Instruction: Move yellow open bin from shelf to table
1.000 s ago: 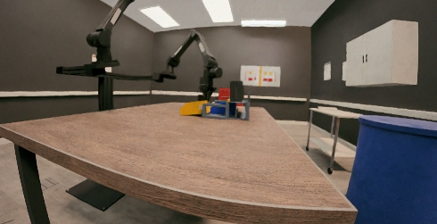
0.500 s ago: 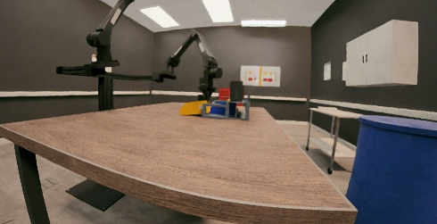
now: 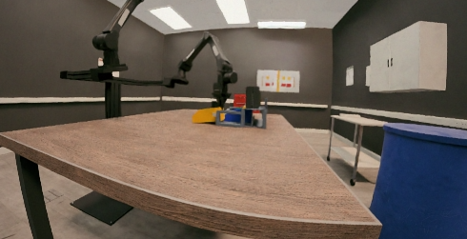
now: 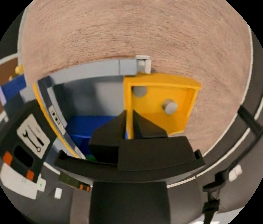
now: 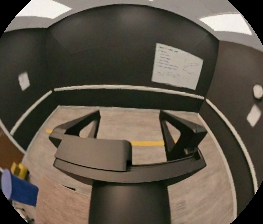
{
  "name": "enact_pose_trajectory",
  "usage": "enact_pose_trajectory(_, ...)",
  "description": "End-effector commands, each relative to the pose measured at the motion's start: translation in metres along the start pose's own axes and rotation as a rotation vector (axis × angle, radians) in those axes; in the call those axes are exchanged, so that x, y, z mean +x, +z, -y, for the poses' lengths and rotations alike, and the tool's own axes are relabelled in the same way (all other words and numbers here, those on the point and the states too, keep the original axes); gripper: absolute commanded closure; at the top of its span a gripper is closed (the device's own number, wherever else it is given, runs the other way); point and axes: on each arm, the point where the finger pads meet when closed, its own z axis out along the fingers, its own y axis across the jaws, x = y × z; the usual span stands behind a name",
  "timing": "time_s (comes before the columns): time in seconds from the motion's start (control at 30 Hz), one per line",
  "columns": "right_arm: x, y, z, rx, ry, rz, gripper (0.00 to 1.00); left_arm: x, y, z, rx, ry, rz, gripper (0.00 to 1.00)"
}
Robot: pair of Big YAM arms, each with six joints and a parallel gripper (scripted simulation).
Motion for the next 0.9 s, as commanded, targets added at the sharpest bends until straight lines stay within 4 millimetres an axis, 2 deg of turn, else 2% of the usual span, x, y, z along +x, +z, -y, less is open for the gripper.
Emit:
enact_pose_trajectory(0.0,-0.0138,-0.0066,0.0033,0.007,0.011,0.042,0.00,0.0058,0.0005,-0.0073,-0.003,-0.009,0.001,0.90)
enact_pose_trajectory(0.87,-0.0138,-0.0066,0.0033,0.007,0.011,0.042,0.00,0.0049,-0.0030,-0.0080,-0.006,-0.008,0.004,0.91)
